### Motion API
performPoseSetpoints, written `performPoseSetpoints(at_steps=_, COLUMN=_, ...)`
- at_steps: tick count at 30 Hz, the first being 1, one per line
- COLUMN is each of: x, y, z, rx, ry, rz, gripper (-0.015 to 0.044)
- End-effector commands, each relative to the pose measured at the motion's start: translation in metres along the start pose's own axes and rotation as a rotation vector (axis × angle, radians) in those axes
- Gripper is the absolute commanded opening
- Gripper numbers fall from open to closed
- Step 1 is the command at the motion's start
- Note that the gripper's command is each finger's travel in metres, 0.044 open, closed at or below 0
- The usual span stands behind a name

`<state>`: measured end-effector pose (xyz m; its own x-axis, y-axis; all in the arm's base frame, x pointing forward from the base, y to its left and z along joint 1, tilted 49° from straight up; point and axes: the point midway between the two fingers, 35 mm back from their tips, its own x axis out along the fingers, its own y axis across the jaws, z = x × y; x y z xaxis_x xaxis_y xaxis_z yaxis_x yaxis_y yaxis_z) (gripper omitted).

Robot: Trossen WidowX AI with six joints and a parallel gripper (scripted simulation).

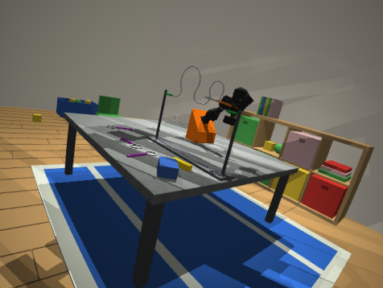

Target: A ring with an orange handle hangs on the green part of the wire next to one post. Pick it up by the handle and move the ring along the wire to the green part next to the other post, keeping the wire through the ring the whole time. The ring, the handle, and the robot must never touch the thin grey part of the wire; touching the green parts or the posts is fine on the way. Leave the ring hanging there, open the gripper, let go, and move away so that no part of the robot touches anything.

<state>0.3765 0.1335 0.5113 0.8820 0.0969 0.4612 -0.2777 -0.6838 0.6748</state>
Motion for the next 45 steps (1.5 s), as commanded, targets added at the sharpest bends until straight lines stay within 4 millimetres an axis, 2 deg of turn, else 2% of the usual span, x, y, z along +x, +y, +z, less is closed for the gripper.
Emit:
performPoseSetpoints(at_steps=1, x=-0.002, y=-0.017, z=0.002, rx=-0.078, ry=0.008, rz=-0.05, gripper=-0.015)
performPoseSetpoints(at_steps=13, x=-0.013, y=-0.062, z=0.011, rx=-0.336, ry=0.041, rz=-0.195, gripper=-0.015)
performPoseSetpoints(at_steps=26, x=-0.032, y=-0.104, z=0.035, rx=-0.616, ry=0.077, rz=-0.354, gripper=-0.015)
performPoseSetpoints(at_steps=35, x=-0.047, y=-0.126, z=0.057, rx=-0.807, ry=0.102, rz=-0.462, gripper=-0.015)
performPoseSetpoints(at_steps=45, x=-0.065, y=-0.143, z=0.085, rx=-1.0, ry=0.127, rz=-0.571, gripper=-0.015)
